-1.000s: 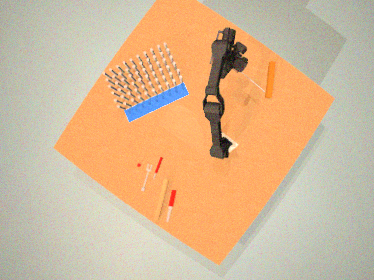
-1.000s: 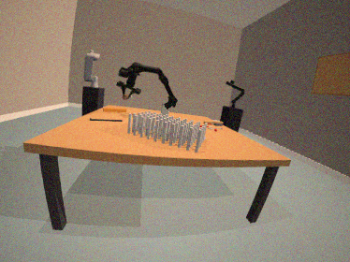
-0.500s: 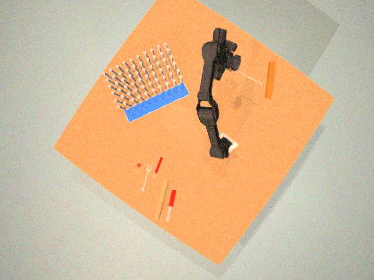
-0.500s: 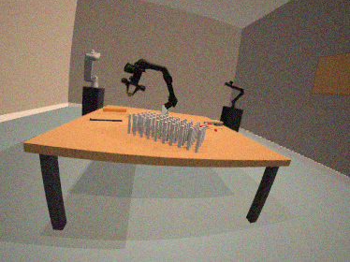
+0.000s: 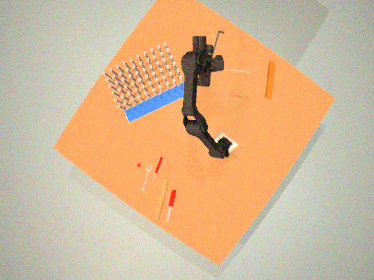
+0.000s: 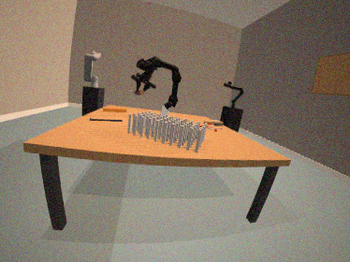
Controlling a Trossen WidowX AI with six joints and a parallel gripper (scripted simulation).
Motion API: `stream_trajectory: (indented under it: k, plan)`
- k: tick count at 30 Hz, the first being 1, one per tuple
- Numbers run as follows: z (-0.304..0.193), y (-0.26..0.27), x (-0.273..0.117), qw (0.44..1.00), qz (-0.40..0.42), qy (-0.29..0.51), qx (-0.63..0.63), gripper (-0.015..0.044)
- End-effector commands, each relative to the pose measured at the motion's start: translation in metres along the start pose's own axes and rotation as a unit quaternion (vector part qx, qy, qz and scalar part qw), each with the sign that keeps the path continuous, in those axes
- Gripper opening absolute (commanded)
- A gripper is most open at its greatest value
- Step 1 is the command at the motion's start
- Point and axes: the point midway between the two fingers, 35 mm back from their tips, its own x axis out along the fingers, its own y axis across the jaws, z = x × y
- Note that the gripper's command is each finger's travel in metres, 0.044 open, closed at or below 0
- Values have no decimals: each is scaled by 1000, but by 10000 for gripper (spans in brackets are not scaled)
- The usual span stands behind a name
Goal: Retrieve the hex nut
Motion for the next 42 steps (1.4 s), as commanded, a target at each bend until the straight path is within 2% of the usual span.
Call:
stream_trajectory:
  k: [1,21,31,42]
  plan:
    - [-19,-11,-15,998,15,18,-52,0]
    - [-106,-89,-62,941,74,92,-318,0]
    - [-139,-139,-79,880,106,125,-446,0]
    - [-166,-198,-92,789,142,158,-576,0]
